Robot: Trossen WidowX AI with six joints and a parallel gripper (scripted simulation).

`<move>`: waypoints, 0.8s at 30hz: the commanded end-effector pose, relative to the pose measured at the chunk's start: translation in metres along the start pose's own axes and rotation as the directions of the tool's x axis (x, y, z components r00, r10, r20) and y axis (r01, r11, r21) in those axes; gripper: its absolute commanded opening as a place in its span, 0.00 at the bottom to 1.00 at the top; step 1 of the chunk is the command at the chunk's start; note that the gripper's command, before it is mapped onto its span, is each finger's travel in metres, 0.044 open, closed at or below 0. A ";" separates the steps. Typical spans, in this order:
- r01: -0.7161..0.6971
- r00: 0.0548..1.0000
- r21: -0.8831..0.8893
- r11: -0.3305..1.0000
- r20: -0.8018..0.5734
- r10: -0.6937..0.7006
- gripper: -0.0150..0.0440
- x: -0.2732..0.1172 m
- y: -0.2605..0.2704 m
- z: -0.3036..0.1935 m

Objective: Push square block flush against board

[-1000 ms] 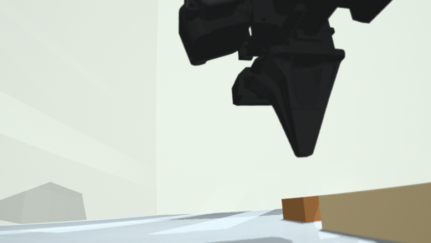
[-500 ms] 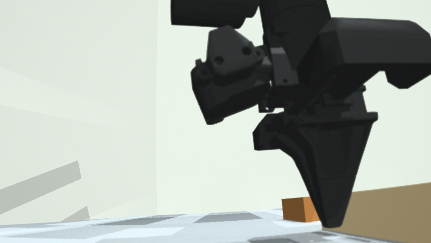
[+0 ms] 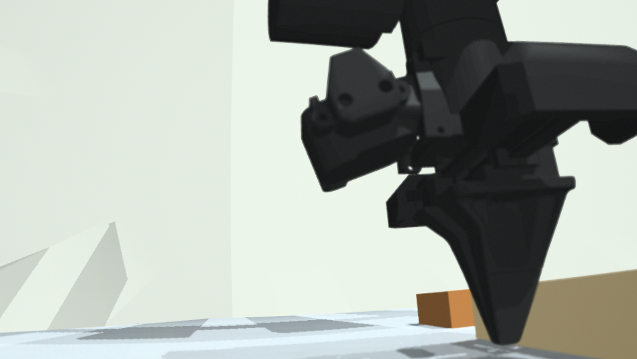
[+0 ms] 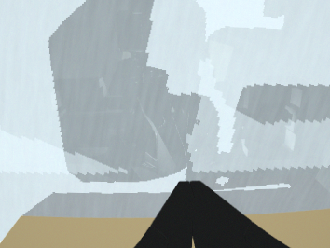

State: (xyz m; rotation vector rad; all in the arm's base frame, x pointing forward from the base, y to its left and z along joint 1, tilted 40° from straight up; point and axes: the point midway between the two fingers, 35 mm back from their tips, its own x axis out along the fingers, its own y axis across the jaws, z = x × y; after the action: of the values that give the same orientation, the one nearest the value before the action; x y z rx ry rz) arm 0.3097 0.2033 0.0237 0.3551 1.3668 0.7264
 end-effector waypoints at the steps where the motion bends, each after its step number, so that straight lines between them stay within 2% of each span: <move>1: 0.003 1.000 0.001 1.000 0.005 -0.003 0.25 -0.001 0.000 -0.004; 24: 0.003 1.000 0.002 1.000 0.004 -0.003 0.25 0.000 0.000 -0.031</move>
State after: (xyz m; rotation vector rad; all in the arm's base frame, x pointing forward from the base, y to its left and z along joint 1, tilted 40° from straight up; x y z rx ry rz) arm 0.2896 0.1978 0.0231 0.3558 1.3422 0.7252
